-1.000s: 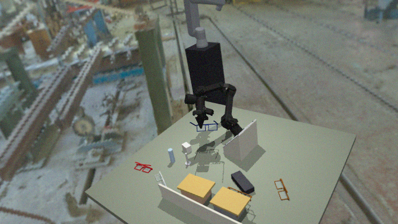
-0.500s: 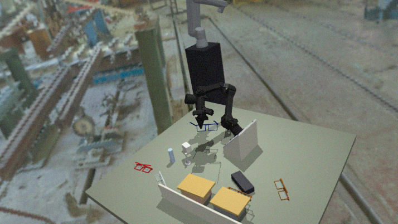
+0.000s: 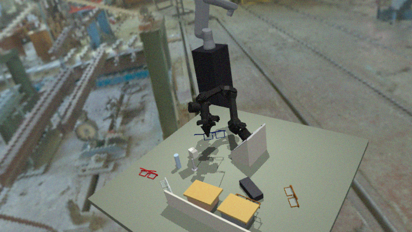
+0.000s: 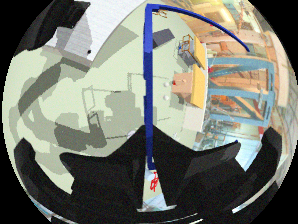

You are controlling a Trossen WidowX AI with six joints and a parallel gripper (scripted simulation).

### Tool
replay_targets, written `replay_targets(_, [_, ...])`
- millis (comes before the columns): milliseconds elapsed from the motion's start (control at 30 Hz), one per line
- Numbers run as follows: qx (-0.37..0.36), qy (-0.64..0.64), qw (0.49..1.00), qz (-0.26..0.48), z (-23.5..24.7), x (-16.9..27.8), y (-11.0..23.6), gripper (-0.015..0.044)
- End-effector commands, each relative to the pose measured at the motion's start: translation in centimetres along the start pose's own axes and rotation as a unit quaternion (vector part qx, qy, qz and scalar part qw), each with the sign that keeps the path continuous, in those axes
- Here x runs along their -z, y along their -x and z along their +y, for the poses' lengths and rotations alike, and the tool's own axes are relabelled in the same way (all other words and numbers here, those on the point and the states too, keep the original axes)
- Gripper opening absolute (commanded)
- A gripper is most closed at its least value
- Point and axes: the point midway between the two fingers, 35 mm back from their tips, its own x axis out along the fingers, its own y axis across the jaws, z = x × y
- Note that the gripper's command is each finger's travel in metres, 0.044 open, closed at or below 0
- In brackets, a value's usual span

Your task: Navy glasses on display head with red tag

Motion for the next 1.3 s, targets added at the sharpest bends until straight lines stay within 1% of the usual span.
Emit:
replay_targets(0, [-0.021,-0.016,1.0,-0.008,-0.7,0.0,-0.8,0.0])
replay_targets(633, [-0.128,-0.083,0.988,-0.016,-3.4,-1.1,-5.2,0.0])
replay_targets(1267, [-0.223,-0.13,0.966,0.028,-5.7,-3.7,-9.7,0.0])
